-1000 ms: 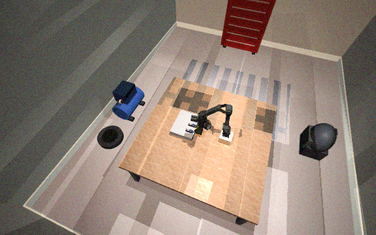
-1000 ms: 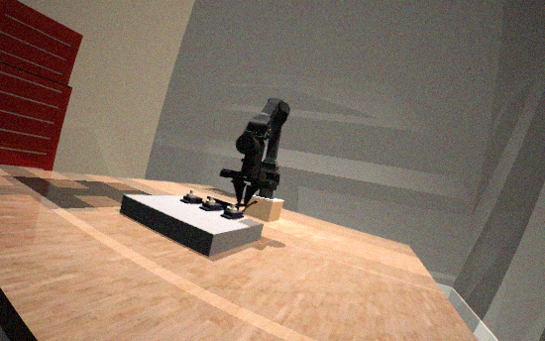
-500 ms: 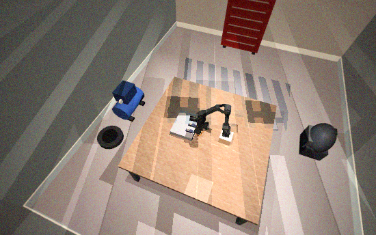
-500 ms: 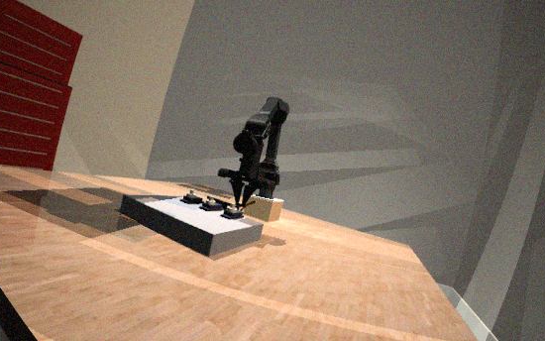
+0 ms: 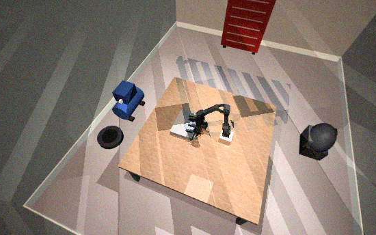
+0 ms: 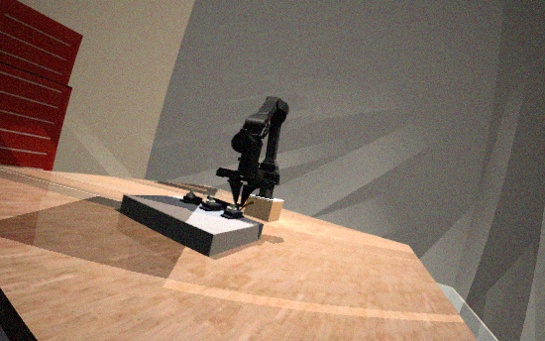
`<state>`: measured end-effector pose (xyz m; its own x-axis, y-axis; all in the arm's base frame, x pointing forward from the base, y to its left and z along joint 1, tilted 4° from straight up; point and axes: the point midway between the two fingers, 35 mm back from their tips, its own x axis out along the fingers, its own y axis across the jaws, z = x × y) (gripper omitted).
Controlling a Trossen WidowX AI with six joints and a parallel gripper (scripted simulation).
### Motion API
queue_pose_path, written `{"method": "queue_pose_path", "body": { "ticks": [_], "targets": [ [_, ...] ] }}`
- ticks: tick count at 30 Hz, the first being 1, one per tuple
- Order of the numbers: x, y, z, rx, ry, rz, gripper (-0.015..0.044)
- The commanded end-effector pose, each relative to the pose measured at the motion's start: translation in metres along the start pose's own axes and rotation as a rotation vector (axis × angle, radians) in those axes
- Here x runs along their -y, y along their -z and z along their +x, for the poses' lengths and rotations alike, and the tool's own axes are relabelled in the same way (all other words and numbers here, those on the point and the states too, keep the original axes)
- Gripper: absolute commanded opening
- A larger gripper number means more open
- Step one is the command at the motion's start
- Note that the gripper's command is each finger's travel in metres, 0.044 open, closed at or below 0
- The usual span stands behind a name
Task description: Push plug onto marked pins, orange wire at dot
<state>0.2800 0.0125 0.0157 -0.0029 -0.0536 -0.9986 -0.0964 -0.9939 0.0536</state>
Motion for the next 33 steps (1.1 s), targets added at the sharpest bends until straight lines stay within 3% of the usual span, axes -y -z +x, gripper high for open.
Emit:
{"method": "queue_pose_path", "body": {
  "ticks": [1, 13, 22, 29, 33],
  "targets": [
    [-0.001, 0.004, -0.001, -0.002, -0.005, -0.003, 0.0],
    [0.0, 0.011, -0.001, -0.003, -0.005, -0.003, 0.0],
    [0.0, 0.006, -0.001, -0.002, -0.005, -0.003, 0.0236],
    [0.0, 0.006, -0.059, -0.003, -0.005, -0.003, 0.042],
    [0.0, 0.006, -0.059, -0.003, -0.005, -0.003, 0.044]
  ]
}}
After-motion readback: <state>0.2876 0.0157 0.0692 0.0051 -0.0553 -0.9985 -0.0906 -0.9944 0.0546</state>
